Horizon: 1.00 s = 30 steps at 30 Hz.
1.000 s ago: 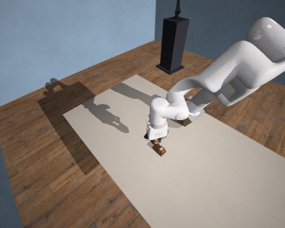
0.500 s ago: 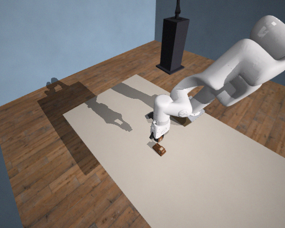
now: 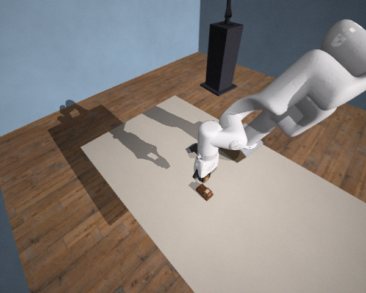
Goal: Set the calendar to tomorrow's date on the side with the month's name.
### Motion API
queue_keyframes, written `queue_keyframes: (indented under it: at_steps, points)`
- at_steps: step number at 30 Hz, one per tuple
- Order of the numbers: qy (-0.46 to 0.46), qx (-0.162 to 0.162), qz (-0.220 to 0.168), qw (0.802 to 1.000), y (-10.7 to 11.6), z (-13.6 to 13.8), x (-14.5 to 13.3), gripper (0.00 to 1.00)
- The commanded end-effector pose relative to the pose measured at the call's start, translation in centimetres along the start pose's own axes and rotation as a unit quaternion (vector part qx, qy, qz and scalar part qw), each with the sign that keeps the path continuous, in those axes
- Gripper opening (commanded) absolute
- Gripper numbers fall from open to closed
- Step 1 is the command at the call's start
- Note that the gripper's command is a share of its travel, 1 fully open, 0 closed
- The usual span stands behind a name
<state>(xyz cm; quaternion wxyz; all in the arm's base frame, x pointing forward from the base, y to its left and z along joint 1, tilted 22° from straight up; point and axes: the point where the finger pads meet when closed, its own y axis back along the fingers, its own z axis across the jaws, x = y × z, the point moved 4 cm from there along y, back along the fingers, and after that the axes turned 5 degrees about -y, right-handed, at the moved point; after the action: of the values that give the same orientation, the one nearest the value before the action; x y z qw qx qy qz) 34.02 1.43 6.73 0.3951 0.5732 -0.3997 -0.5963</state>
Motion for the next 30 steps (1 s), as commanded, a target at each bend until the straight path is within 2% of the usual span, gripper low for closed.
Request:
queue_keyframes:
  at_steps: [1,11,23,30]
  points:
    - [0.0,0.002,0.0,1.0,0.1,-0.1,0.0,0.29]
    - [0.0,0.002,0.0,1.0,-0.5,-0.1,0.0,0.29]
    - [0.0,0.002,0.0,1.0,-4.1,-0.1,0.0,0.29]
    - [0.0,0.002,0.0,1.0,-5.4,-0.1,0.1,0.29]
